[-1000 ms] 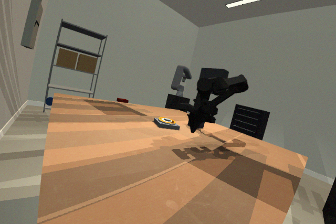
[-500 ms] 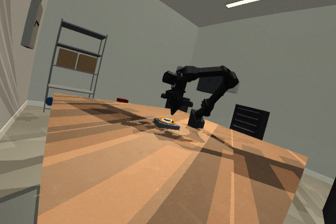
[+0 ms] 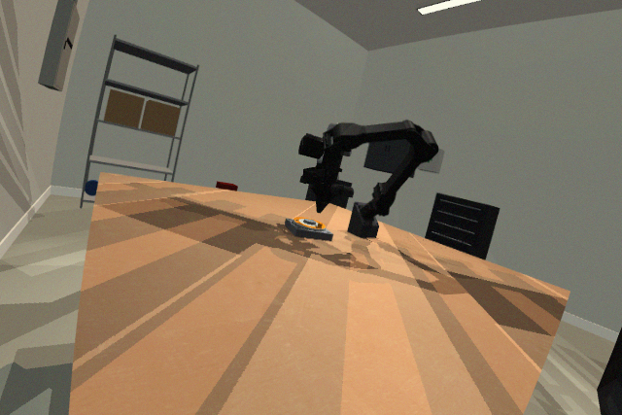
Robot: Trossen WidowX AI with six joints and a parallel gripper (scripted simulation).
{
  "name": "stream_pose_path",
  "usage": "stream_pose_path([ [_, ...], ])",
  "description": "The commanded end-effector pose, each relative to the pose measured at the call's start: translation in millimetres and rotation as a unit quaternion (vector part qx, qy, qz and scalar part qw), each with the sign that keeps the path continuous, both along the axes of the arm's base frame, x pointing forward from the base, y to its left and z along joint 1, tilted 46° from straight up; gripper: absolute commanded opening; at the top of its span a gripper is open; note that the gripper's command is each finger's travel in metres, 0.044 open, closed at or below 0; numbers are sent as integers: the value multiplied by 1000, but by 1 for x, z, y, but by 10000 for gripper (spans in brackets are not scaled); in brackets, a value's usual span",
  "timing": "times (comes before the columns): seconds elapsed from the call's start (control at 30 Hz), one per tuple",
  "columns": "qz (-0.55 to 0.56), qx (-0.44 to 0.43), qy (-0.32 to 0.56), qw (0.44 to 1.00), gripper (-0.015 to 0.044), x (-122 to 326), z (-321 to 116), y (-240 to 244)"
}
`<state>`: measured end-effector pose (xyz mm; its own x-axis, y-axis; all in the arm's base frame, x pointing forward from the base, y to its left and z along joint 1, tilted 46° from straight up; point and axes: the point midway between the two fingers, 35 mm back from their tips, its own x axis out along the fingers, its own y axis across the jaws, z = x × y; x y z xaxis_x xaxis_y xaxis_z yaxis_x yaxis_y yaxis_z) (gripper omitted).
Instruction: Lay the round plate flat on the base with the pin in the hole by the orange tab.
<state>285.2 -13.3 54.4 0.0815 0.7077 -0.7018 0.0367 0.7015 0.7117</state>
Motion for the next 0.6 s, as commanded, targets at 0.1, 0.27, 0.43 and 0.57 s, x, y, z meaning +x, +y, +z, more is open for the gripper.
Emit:
stream_pose_path([
  [0.1,1,5,7,1000,0,0,-25,27],
  [0.27,1,5,7,1000,0,0,-28,30],
  [0.43,1,5,7,1000,0,-3,-27,30],
  [0.57,1,5,7,1000,0,-8,-27,32],
])
